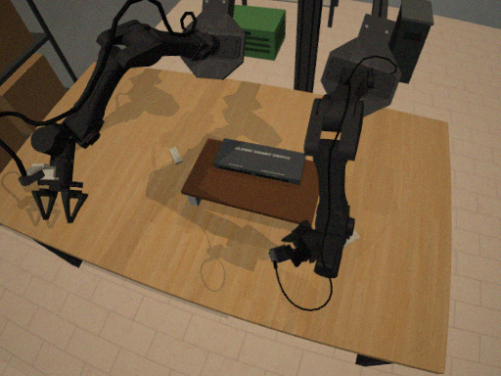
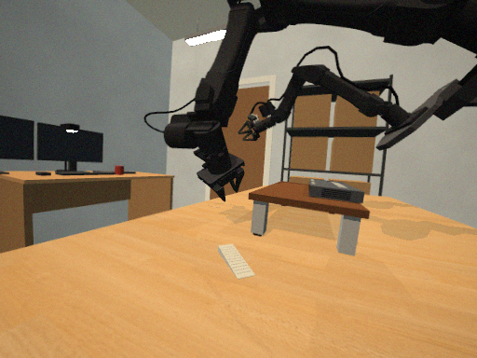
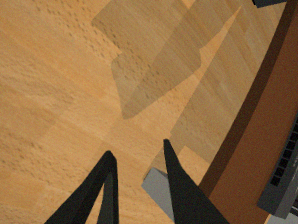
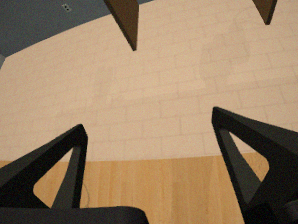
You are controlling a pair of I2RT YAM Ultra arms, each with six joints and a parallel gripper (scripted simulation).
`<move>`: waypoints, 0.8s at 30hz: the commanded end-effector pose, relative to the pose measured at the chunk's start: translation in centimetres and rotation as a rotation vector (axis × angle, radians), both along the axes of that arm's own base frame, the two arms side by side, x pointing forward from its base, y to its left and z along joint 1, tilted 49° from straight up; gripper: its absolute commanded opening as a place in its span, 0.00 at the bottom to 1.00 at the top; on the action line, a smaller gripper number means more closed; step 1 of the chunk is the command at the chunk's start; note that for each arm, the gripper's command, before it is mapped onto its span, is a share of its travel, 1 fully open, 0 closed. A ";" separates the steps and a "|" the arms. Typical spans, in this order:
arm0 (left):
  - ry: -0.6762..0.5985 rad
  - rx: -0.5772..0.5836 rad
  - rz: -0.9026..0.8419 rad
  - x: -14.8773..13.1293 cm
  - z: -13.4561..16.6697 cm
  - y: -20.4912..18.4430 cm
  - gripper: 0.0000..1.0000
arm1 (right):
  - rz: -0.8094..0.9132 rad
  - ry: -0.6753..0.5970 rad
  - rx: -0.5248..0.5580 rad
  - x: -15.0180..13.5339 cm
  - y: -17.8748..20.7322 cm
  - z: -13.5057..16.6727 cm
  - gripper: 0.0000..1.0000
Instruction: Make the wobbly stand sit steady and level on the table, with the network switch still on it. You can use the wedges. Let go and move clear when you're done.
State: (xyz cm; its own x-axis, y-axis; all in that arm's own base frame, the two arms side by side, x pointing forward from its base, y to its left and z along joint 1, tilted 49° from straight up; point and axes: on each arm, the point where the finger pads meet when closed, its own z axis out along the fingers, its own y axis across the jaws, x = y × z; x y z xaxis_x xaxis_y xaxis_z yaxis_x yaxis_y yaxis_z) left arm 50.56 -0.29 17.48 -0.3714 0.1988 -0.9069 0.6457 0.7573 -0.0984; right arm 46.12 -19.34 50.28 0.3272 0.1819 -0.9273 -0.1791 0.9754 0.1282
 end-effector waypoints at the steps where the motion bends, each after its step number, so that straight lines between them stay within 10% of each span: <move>1: -0.091 0.181 0.134 0.4 -0.3 4.1 0.43 | -0.153 0.064 0.013 -0.2 2.6 0.1 1.00; 21: -0.087 0.533 0.388 -2.6 -3.1 13.1 0.43 | -0.231 0.293 -0.087 -5.3 14.4 -6.4 1.00; 24: 0.019 0.571 0.376 -3.7 -7.9 13.0 0.43 | -0.225 0.332 -0.125 -6.8 16.2 -7.8 1.00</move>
